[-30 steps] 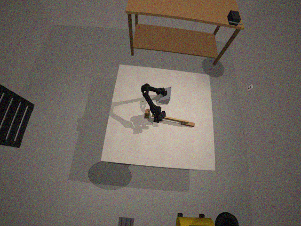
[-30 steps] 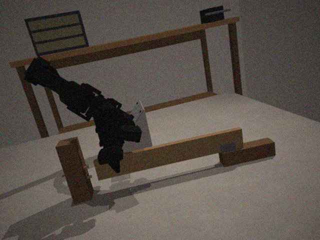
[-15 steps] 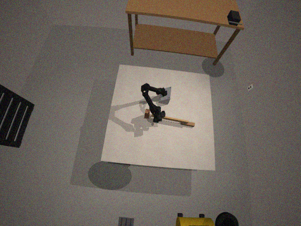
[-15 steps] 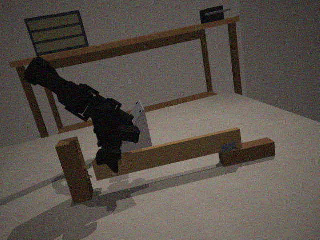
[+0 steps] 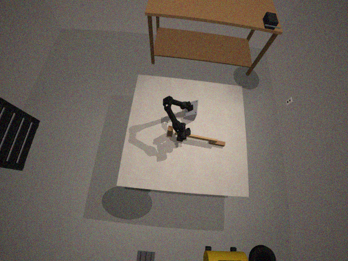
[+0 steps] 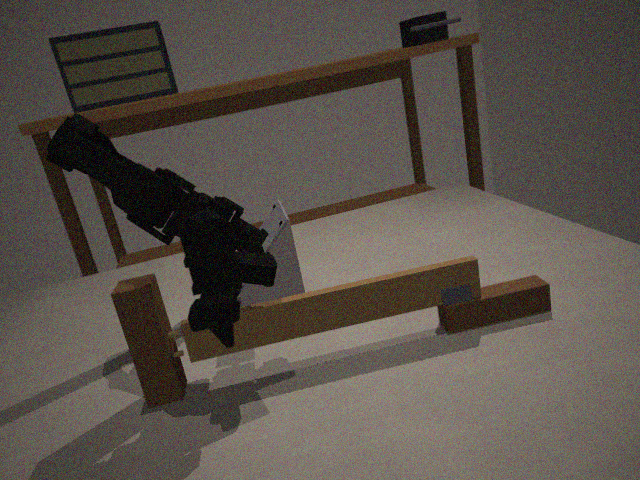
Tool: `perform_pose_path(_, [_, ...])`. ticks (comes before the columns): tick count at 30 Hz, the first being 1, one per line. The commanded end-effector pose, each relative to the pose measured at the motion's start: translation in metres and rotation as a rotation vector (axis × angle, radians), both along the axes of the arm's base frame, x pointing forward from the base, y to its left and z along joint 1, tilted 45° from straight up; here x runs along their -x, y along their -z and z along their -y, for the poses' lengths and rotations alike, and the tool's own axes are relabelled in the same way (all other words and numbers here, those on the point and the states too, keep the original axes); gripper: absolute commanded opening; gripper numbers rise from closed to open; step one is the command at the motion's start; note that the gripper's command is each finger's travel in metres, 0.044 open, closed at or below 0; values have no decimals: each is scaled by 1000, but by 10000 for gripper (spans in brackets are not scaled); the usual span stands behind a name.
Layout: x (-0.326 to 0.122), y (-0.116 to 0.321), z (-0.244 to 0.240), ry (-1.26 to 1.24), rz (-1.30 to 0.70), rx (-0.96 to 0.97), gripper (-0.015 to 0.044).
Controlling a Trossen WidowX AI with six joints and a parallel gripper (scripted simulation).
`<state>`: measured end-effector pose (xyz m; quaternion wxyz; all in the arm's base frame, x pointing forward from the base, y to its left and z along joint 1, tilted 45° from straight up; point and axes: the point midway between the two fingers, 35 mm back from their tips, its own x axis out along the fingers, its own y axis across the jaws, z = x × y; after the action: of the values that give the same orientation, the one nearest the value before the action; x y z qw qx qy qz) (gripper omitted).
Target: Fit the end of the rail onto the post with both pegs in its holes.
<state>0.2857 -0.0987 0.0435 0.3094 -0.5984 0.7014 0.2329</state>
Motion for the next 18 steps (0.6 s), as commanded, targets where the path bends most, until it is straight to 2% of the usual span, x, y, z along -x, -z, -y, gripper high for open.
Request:
perform_pose_path(1, [0, -3, 1, -4, 3, 0, 0])
perform_pose_path(18, [1, -7, 4, -4, 3, 0, 0])
